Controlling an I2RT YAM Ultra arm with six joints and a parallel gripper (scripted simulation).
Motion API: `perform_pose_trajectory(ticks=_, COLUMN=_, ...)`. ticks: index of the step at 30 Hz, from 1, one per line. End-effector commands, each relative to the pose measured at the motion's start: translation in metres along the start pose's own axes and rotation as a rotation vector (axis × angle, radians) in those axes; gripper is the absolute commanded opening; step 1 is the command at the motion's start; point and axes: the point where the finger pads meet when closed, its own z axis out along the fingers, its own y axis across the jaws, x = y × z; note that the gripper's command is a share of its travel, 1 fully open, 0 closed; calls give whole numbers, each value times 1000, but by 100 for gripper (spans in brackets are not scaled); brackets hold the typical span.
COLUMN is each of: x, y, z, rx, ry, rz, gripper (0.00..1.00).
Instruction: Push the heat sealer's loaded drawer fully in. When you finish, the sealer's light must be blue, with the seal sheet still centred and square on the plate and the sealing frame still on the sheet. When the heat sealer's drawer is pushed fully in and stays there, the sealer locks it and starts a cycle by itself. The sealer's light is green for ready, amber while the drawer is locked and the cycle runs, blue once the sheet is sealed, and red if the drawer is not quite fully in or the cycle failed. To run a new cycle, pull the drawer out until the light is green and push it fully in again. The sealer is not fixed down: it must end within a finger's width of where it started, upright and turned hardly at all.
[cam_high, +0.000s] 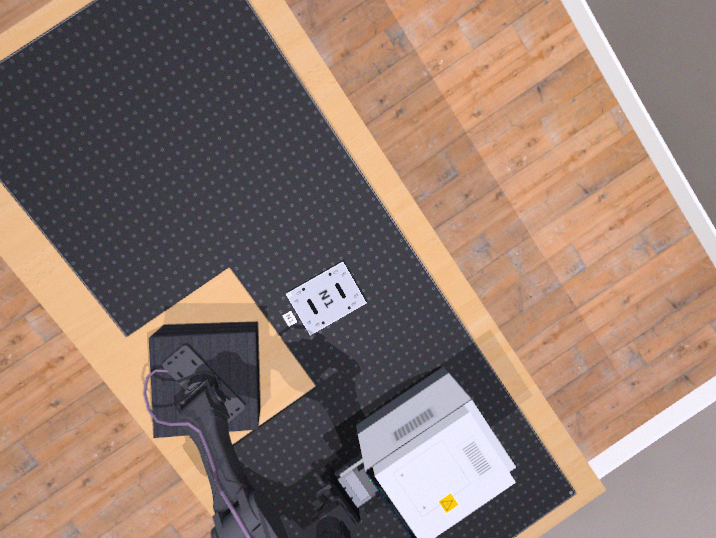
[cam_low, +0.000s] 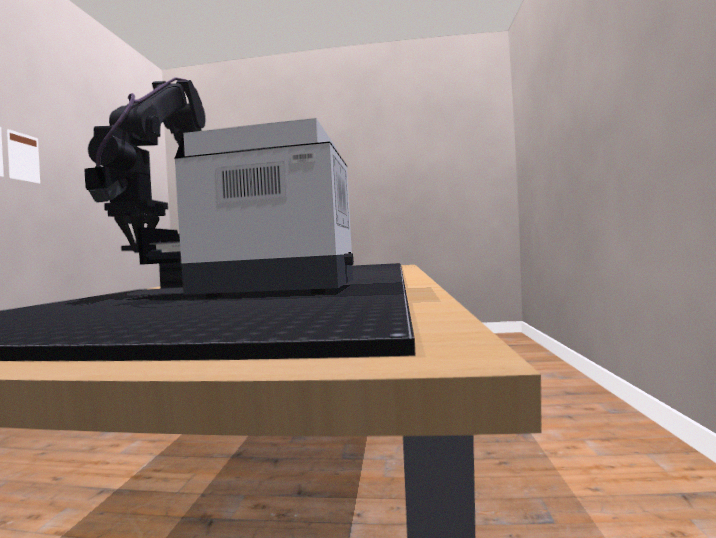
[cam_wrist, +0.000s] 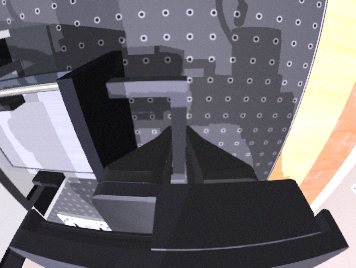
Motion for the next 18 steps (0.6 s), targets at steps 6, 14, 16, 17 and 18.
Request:
perform_pose_trajectory(ticks=6, x=-5, y=7, z=-3, rx=-9, ry=-2, rz=-1, gripper=0)
perform_pose_trajectory(ticks=14, x=-5, y=6, z=-3, rx=-9, ry=-2, rz=-1, gripper=45)
perform_pose_trajectory(ticks=16, x=-5, y=6, z=-3, rx=-9, ry=-2, rz=-1, gripper=45)
perform_pose_trajectory(ticks=17, x=-5, y=6, z=-3, rx=-9, ry=-2, rz=-1, gripper=45)
perform_pose_trajectory(ticks=18, x=-5, y=6, z=-3, rx=-9, ry=-2, rz=-1, gripper=45)
